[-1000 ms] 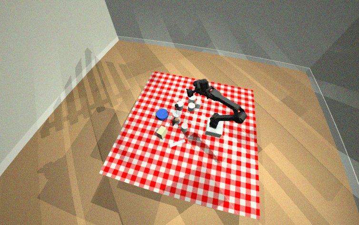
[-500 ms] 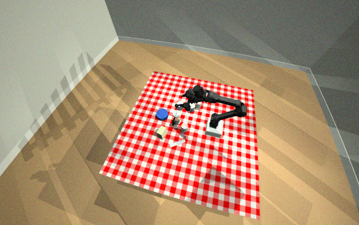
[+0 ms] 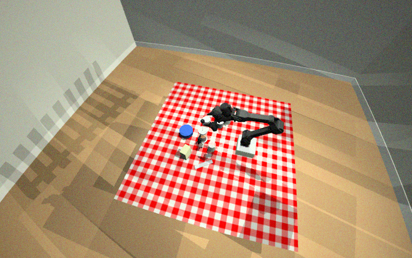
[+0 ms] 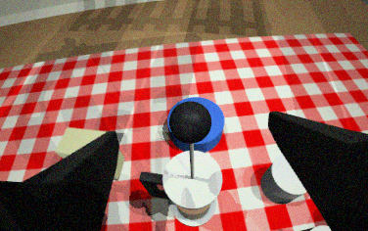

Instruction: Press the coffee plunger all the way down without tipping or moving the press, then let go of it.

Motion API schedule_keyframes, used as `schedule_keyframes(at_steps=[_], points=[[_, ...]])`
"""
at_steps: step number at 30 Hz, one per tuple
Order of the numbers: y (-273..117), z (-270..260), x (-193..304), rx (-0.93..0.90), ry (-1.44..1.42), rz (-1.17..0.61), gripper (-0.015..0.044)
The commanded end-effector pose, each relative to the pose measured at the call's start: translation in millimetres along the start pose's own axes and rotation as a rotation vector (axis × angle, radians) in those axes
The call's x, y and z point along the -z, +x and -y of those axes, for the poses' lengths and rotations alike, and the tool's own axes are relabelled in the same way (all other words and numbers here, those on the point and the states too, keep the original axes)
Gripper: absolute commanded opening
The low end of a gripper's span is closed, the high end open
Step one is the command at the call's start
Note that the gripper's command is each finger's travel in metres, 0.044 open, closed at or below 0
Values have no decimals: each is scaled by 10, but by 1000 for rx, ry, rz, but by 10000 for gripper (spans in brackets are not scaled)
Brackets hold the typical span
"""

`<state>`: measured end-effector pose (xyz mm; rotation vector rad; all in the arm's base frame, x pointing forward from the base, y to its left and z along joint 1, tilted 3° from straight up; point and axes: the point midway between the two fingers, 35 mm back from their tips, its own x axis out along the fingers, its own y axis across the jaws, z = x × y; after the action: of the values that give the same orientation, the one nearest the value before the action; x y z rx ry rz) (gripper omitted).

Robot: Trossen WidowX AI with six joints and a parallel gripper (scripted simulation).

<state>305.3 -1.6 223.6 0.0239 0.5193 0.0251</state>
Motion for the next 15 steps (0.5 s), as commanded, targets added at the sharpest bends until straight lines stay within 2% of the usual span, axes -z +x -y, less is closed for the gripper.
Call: schedule_keyframes(at_steps=[1, 15], points=[[92, 0, 56, -1, 1, -15, 440], [322, 2, 66, 0, 1, -13, 440]])
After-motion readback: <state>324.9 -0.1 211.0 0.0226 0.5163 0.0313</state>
